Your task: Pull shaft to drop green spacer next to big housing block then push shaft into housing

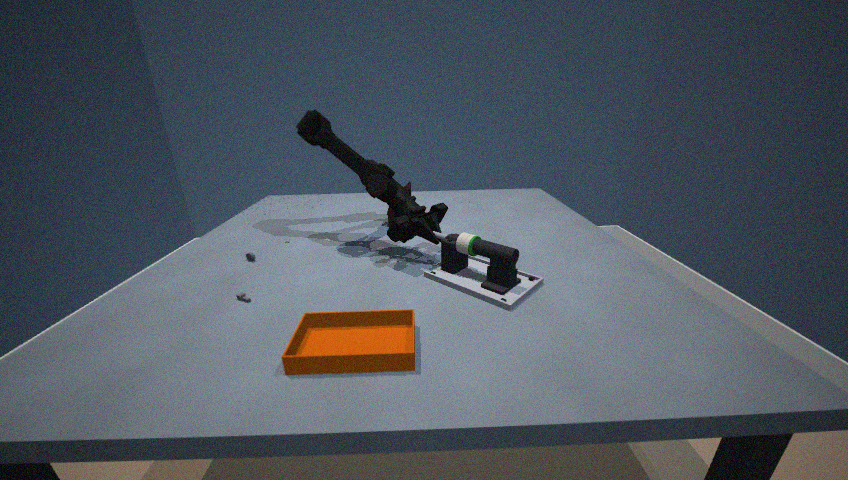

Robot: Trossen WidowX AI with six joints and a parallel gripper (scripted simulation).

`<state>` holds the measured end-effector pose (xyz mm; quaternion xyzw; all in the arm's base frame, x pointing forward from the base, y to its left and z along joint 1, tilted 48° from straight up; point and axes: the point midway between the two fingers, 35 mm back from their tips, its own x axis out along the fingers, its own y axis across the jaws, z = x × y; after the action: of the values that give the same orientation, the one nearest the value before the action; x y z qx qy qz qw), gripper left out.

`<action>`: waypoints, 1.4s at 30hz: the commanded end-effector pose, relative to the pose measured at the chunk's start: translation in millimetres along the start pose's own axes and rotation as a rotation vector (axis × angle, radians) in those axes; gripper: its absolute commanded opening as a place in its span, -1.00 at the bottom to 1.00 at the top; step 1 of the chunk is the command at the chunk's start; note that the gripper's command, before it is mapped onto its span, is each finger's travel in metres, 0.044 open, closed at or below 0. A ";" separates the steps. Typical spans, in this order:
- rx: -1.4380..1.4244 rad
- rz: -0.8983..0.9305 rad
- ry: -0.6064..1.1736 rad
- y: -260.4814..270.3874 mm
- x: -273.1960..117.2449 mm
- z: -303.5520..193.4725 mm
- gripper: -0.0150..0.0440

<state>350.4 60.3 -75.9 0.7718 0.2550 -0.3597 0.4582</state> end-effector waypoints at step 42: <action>-0.004 -0.002 -0.001 -0.6 -4.2 2.6 -0.49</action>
<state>347.4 58.1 -73.7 0.7717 0.2551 -0.3597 0.4582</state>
